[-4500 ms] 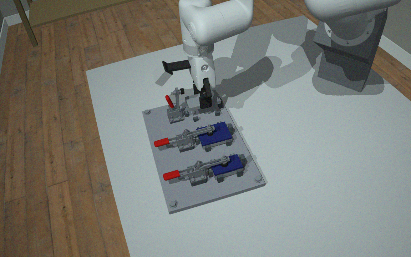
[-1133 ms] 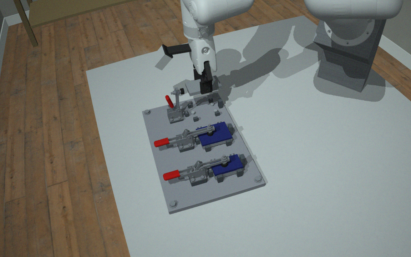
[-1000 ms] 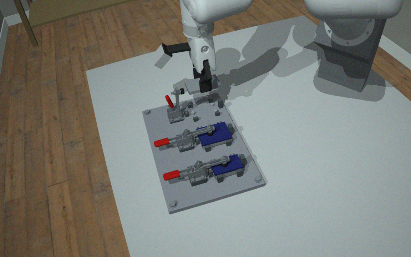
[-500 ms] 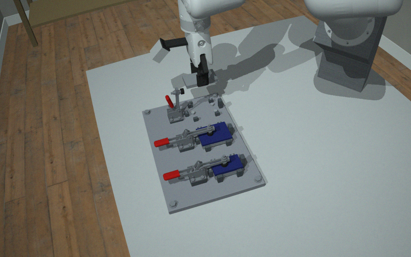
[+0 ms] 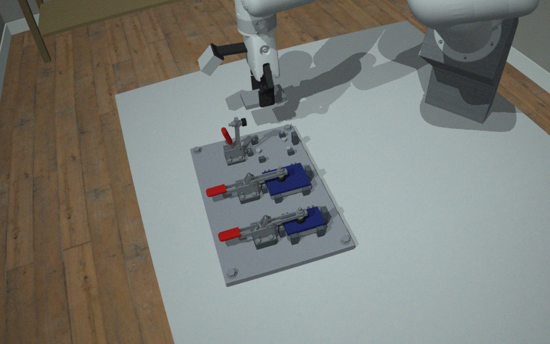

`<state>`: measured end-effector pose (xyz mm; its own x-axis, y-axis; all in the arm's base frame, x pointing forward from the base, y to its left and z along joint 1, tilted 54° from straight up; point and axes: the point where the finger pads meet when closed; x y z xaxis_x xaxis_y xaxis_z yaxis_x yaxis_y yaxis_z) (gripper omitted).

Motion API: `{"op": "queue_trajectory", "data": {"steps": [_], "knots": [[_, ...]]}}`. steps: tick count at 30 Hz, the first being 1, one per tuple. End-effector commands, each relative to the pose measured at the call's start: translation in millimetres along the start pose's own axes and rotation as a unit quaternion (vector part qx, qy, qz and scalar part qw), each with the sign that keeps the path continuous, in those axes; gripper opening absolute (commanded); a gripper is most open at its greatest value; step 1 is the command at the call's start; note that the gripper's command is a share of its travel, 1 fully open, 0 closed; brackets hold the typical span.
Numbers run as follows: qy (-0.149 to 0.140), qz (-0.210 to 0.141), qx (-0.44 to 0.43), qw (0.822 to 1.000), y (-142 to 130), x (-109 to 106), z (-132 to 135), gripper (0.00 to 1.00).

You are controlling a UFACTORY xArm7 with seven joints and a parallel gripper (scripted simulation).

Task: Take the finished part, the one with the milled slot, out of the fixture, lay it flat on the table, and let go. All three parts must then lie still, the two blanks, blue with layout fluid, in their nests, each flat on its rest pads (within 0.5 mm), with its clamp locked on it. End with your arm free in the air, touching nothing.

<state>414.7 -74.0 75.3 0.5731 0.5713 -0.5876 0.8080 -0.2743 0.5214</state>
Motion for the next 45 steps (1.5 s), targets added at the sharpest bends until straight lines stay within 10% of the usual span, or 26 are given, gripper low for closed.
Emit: {"op": "queue_trajectory", "data": {"steps": [1, 45], "knots": [[0.000, 0.001, 0.000, 1.000, 4, 0, 14, 0.00], [0.000, 0.001, 0.000, 1.000, 10, 0, 42, 0.00]]}}
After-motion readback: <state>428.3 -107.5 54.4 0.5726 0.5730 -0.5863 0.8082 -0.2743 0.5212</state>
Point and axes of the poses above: the point where the finger pads meet when closed, its own x axis out along the fingers, its own z axis across the jaws, y = z × x, and after that the axes turned 12 degrees about x, right-handed
